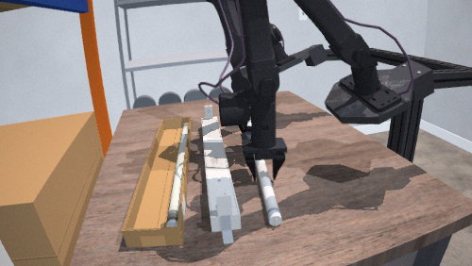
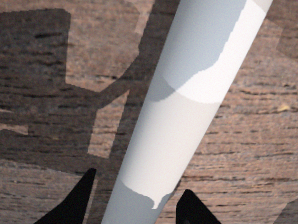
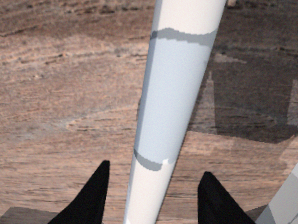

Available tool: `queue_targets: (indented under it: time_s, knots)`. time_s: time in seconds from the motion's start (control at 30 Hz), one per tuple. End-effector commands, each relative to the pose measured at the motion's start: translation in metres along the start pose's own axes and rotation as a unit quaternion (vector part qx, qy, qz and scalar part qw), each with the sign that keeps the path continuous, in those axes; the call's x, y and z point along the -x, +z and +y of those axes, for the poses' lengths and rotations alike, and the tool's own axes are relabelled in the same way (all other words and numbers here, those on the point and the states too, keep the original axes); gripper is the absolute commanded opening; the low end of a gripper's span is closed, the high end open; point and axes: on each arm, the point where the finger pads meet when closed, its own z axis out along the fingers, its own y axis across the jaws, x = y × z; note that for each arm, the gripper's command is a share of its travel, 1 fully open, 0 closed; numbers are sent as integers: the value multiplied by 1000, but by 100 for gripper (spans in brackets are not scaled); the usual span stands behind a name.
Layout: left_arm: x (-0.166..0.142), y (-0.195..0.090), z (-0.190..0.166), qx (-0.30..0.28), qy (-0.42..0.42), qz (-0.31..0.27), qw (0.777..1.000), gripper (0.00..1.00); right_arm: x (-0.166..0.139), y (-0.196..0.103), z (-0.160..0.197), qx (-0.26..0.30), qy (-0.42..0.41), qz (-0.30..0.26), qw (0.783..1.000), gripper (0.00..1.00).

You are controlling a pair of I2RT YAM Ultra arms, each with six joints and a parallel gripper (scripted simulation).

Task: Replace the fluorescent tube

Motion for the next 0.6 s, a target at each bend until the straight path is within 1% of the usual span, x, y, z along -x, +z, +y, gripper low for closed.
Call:
queue_targets:
  time_s: [0.0,0.13,0.17,0.27,0.3,0.37,0.4,0.43,0.53,0.57]
  knots:
    - [2,3,-13,-16,1,-8,1000,49,18,-16,-4,-9,1,-30,1000,49]
    - [2,3,-13,-16,1,-8,1000,49,18,-16,-4,-9,1,-30,1000,49]
    - [8,-13,-15,-19,5,-11,1000,49,-5,-19,6,-1,-7,5,1000,49]
    - [4,-23,-11,-17,3,-3,1000,49,14,-35,-6,-8,4,-12,1000,49]
    - [3,-21,3,5,1,-6,1000,49,15,-29,-5,-7,2,-20,1000,49]
    - [3,-21,3,5,1,-6,1000,49,15,-29,-5,-7,2,-20,1000,49]
    - [3,-29,-14,-21,3,0,1000,49,13,-41,-4,-6,4,-14,1000,49]
    - [4,-32,-19,-27,5,-1,1000,49,16,-46,-7,-10,5,-17,1000,49]
    - [3,-44,-11,-19,3,0,1000,49,17,-58,-6,-10,5,-19,1000,49]
    - [4,-47,-15,-23,4,-3,1000,49,17,-62,-6,-10,5,-19,1000,49]
